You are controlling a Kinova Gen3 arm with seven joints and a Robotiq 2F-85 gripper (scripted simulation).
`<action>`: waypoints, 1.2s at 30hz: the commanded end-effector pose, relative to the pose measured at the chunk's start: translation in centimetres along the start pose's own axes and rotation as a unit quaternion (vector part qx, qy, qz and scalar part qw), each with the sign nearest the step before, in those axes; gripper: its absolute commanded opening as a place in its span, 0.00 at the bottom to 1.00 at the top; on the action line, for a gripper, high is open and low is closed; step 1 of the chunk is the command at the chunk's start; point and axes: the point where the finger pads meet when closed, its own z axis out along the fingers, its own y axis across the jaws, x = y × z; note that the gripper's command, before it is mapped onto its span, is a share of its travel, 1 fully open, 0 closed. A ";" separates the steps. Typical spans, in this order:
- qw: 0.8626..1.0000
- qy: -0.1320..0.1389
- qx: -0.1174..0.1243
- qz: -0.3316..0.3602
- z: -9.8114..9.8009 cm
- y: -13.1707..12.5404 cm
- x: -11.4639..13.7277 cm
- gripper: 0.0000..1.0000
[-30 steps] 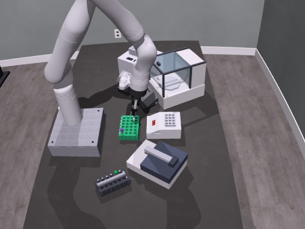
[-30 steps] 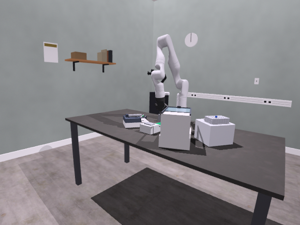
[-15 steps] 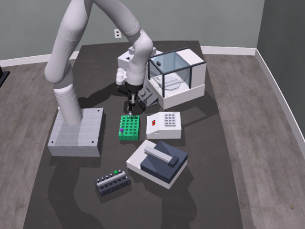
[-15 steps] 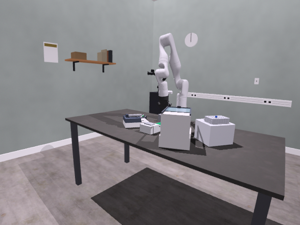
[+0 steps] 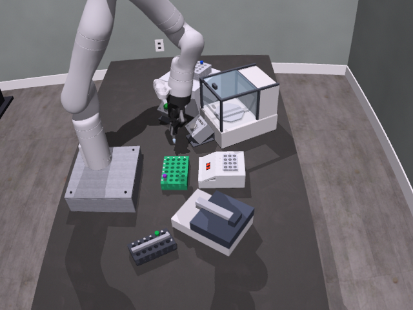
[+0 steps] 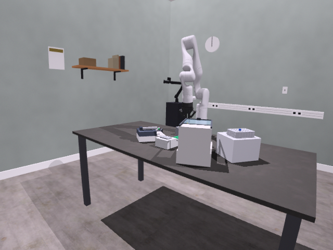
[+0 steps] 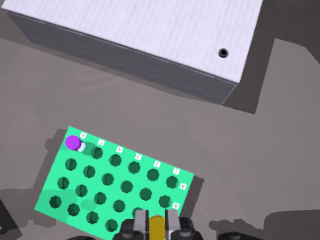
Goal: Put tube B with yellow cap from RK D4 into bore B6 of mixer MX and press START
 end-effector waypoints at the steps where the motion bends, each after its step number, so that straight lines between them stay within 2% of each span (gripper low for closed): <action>1: 1.000 0.000 0.001 -0.006 -0.2 0.1 0.0 0.10; 6: 0.999 0.000 0.010 -0.047 -1.4 1.3 0.1 0.10; 36: 0.999 0.000 0.010 -0.047 -7.4 7.5 0.4 0.10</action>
